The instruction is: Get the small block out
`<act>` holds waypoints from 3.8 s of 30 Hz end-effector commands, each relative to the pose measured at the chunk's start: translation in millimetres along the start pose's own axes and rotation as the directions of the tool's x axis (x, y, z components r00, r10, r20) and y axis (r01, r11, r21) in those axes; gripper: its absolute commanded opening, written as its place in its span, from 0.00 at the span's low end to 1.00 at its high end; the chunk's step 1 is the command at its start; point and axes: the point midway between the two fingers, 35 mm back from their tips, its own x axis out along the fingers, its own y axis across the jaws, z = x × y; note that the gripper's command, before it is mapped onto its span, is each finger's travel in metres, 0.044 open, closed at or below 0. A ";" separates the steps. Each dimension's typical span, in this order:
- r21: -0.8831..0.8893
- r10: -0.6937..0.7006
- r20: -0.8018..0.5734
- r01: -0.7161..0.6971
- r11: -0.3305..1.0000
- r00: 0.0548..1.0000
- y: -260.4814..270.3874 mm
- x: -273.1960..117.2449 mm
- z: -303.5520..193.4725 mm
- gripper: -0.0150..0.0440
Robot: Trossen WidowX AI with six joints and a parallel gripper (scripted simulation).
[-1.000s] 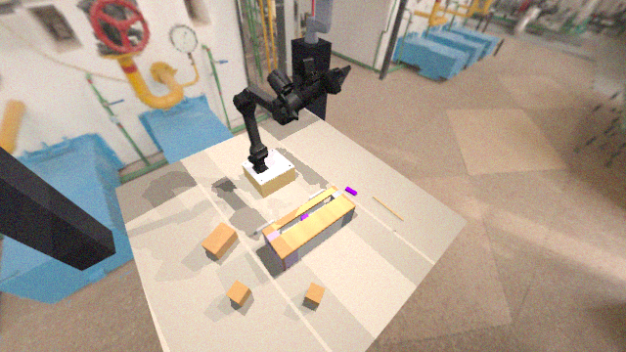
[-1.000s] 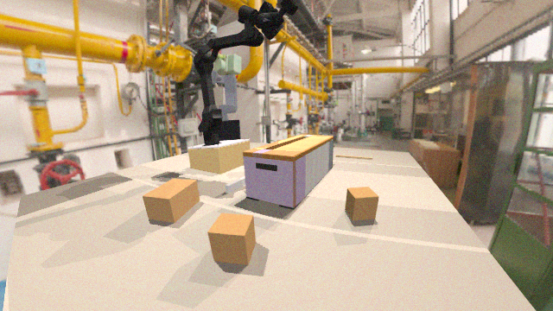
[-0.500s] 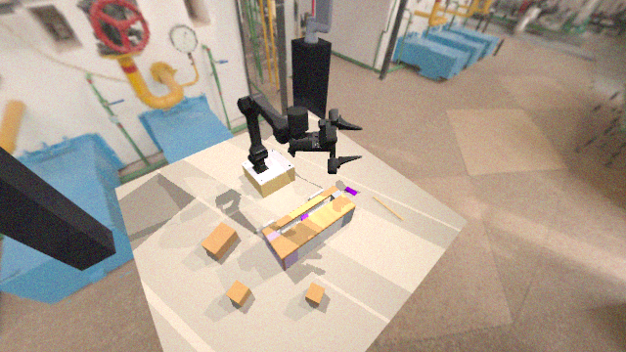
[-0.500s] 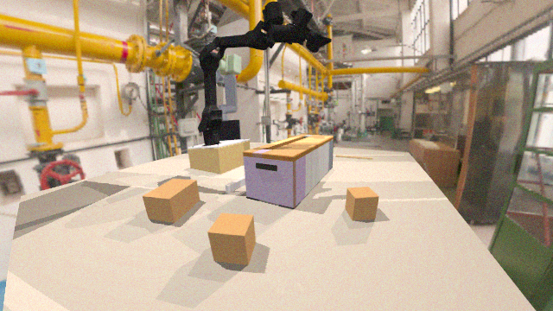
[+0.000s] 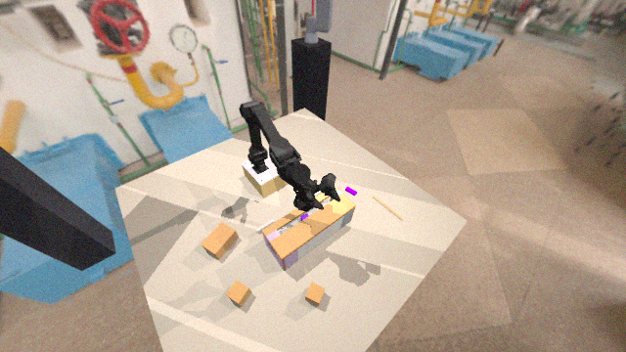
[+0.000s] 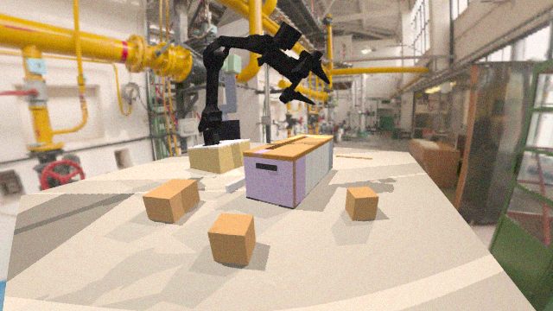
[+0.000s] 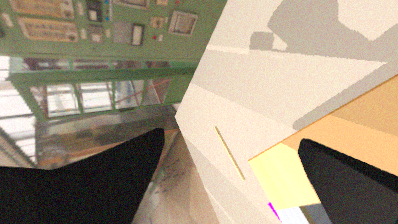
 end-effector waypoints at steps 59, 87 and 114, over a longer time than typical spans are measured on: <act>0.601 -0.622 -0.295 0.647 0.470 0.726 -225.5 -5.0 -26.0 0.93; 0.603 -0.618 -0.301 0.647 0.467 0.726 -212.1 20.6 -65.0 0.93; 0.603 -0.618 -0.301 0.647 0.467 0.727 -210.2 22.9 -66.5 0.93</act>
